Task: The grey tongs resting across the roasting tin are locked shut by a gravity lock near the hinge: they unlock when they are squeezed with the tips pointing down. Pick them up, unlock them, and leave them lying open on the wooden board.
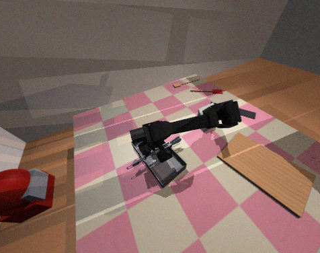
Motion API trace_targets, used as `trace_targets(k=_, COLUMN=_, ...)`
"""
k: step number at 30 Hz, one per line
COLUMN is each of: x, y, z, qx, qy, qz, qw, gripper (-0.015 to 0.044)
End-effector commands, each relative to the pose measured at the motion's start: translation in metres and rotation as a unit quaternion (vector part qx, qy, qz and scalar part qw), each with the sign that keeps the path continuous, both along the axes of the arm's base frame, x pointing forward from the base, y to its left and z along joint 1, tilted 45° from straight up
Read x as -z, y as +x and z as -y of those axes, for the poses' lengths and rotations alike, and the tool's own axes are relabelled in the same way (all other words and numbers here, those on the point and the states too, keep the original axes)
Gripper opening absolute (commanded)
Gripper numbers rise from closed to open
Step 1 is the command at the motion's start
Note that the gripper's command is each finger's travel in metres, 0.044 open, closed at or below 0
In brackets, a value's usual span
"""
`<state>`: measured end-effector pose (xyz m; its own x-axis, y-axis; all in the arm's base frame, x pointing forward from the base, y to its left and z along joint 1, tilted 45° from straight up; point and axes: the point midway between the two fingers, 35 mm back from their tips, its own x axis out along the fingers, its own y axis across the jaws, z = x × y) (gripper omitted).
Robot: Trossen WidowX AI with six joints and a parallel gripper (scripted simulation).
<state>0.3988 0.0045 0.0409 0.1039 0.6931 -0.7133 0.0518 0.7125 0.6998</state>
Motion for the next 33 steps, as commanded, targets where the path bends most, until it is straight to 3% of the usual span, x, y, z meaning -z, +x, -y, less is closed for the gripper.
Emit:
trace_targets(k=1, x=0.005, y=0.000, z=-0.007, qx=-0.001, qy=0.003, qz=-0.002, qw=1.000, gripper=0.0440)
trace_targets(k=17, x=0.019, y=0.000, z=-0.023, qx=-0.001, qy=0.005, qz=-0.002, qw=1.000, gripper=0.0440)
trace_targets(k=29, x=0.018, y=0.001, z=-0.019, qx=-0.001, qy=0.002, qz=-0.001, qw=1.000, gripper=0.0125)
trace_targets(k=33, x=0.018, y=0.001, z=-0.019, qx=-0.001, qy=0.002, qz=-0.001, qw=1.000, gripper=0.0098)
